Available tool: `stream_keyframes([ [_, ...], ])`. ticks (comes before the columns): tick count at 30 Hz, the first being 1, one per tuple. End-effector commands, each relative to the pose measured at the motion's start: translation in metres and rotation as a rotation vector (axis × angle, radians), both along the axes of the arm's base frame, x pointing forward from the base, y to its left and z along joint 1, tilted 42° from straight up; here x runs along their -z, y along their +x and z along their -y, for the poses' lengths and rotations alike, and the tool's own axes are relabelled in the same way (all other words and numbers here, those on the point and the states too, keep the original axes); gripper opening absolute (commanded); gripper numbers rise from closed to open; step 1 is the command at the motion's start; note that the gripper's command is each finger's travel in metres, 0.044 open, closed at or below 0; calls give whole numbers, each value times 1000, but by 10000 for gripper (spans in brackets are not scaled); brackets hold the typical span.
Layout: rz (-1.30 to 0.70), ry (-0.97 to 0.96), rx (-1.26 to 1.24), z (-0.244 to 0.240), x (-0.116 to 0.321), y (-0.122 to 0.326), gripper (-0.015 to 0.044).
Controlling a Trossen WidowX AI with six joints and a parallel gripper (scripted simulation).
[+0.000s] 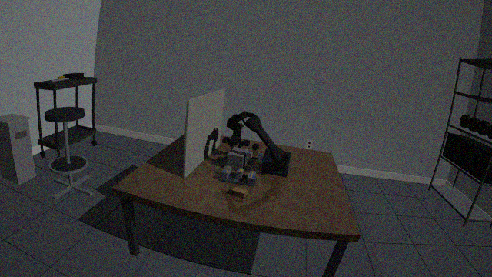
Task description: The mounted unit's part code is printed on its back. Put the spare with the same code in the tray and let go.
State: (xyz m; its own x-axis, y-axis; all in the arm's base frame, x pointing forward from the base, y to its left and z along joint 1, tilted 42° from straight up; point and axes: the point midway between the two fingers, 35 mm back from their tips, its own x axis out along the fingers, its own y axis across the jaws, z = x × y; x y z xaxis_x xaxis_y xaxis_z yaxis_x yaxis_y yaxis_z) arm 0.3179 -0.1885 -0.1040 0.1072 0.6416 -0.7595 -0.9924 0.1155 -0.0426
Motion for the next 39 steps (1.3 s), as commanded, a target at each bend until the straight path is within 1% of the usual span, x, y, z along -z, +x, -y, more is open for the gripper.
stream_keyframes([
  [1, 1, 0, 0, 0, 0, 0, 105],
  [14, 1, -1, 0, 2, -2, 0, 440],
  [16, 1, -1, 1, 14, -14, 0, 440],
  [21, 1, -1, 4, 58, -65, -8, 440],
  [23, 1, 0, 5, 67, -79, -12, 440],
  [39, 17, -13, 22, 69, -78, -9, 440],
])
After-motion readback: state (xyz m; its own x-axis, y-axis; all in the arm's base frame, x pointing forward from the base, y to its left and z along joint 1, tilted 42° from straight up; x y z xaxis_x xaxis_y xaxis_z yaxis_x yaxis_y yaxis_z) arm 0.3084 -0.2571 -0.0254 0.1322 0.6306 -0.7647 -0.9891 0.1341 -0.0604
